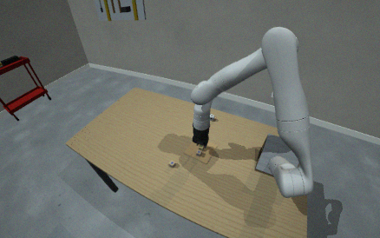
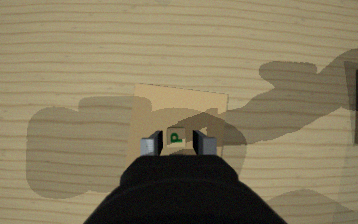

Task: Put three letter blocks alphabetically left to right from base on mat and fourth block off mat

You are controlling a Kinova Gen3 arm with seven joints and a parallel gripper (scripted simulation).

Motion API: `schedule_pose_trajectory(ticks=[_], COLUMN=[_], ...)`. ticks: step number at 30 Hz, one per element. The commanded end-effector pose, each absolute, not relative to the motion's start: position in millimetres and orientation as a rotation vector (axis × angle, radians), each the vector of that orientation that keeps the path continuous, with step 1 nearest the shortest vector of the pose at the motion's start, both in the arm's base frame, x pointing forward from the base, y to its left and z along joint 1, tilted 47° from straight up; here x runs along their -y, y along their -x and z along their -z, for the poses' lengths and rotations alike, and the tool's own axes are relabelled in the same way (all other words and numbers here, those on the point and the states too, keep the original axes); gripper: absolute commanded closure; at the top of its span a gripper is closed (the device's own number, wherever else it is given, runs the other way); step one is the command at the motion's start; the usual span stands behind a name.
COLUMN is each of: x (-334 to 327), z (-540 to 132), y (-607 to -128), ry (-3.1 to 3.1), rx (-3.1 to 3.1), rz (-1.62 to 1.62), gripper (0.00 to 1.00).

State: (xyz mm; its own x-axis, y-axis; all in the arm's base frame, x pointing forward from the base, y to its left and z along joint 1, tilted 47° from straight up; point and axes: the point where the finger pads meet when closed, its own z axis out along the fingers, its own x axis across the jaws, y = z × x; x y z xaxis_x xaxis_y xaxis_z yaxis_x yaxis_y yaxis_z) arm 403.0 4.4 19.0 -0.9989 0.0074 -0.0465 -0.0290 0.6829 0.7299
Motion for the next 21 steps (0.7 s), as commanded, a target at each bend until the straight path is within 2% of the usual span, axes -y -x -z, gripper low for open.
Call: schedule_pose_trajectory(ticks=[1, 17, 18, 21], x=[13, 42, 41, 41], z=[-33, -60, -60, -60], y=[-405, -403, -402, -402], ry=[0.016, 0.017, 0.017, 0.018], rx=[-2.832, -2.832, -2.833, -2.833], rz=[-1.224, -1.224, -1.224, -1.224], gripper=[0.21, 0.21, 0.00, 0.00])
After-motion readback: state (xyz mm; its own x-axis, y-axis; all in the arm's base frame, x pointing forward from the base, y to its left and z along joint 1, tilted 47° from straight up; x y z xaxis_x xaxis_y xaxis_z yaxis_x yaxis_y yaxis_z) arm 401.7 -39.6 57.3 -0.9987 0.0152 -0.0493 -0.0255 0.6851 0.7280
